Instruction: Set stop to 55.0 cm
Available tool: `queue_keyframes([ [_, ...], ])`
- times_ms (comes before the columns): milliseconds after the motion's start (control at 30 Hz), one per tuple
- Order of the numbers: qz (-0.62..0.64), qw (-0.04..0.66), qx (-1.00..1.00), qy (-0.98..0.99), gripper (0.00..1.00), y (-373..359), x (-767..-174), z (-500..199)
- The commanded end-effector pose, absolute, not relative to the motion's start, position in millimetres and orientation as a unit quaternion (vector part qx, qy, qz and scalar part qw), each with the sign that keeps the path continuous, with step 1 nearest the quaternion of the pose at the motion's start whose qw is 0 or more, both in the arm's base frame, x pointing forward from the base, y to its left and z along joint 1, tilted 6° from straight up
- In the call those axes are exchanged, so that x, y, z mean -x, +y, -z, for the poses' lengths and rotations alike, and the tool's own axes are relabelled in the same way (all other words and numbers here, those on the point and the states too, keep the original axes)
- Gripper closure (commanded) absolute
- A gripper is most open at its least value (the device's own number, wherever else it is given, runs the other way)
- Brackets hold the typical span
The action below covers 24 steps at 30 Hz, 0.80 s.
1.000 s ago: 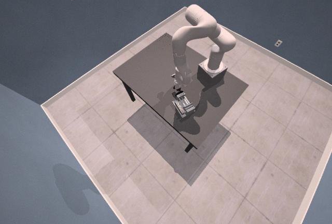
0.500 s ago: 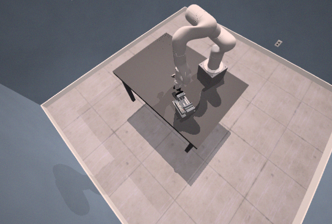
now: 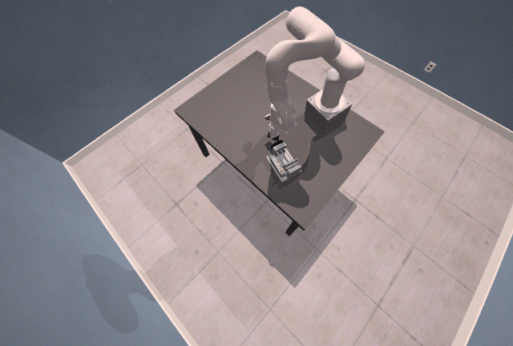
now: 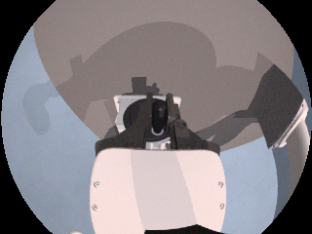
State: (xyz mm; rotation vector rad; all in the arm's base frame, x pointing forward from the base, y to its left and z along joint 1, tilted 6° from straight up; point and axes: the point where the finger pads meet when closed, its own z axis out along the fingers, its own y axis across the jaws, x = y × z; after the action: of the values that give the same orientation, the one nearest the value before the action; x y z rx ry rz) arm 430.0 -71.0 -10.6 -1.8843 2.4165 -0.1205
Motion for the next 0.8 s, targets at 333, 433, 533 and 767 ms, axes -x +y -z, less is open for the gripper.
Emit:
queue_keyframes([
  [333, 0.04, 0.038, 0.614, 0.787, 0.94, -72.3, -435.4, 8.4],
  [433, 0.04, 0.038, 0.614, 0.787, 0.94, -72.7, -436.8, 8.0],
  [533, 0.04, 0.038, 0.614, 0.787, 0.94, -73.1, -438.5, 7.6],
  [767, 0.04, 0.038, 0.614, 0.787, 0.94, -74.2, -442.8, 7.2],
])
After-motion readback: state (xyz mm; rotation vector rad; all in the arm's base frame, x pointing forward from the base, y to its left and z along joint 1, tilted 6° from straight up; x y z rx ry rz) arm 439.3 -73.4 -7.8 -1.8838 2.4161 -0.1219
